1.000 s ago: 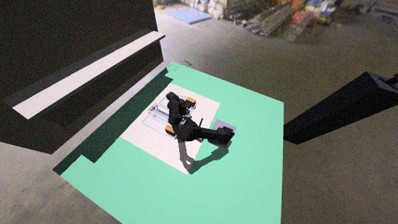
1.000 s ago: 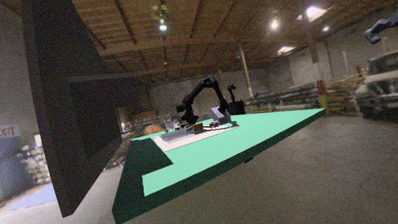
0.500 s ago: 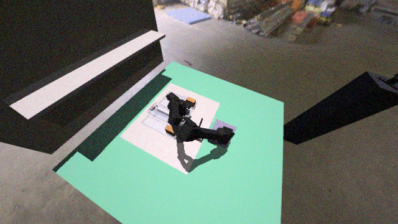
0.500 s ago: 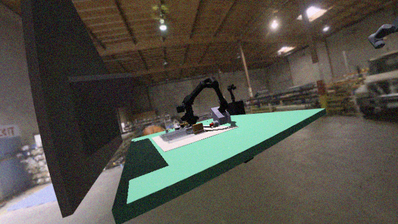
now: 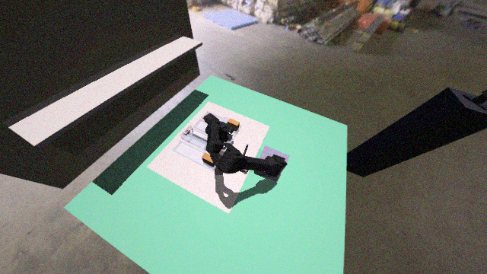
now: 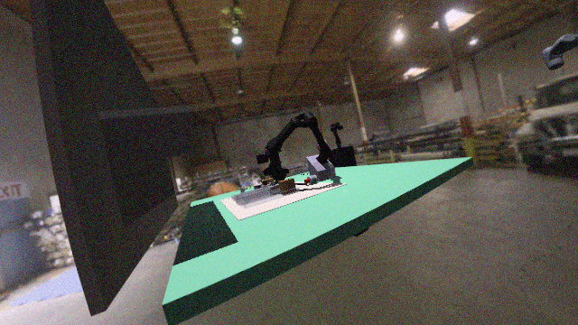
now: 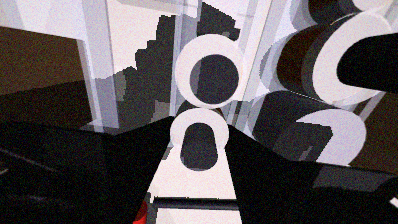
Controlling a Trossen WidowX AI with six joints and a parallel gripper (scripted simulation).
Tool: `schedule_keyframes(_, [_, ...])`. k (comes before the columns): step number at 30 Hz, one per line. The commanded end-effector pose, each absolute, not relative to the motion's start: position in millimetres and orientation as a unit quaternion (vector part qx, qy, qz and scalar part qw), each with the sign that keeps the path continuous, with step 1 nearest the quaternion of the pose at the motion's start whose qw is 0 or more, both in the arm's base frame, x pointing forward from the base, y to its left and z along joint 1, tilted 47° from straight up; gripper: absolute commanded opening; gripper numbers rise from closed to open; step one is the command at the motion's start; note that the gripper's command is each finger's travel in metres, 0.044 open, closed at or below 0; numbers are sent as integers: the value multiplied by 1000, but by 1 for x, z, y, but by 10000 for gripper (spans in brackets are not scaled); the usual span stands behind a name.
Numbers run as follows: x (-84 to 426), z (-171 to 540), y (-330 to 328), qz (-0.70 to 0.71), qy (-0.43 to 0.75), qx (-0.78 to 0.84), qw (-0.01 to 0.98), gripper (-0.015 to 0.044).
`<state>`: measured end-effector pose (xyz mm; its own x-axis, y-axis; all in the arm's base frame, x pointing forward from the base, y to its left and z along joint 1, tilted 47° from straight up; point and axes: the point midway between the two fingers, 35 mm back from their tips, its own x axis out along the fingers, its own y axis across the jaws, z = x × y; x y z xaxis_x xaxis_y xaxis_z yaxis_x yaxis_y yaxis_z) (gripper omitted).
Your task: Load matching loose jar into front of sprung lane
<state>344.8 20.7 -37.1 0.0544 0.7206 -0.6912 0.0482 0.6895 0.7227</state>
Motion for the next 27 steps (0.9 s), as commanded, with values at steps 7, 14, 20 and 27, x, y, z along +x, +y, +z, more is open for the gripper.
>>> schedule_keyframes(7, [345, -36, 21, 256, 635, 302, 663, 0])
schedule_keyframes(14, [344, -36, 21, 256, 635, 302, 663, 0])
schedule_keyframes(20, [343, -36, 21, 256, 635, 302, 663, 0])
schedule_keyframes(27, [341, -36, 21, 256, 635, 302, 663, 0])
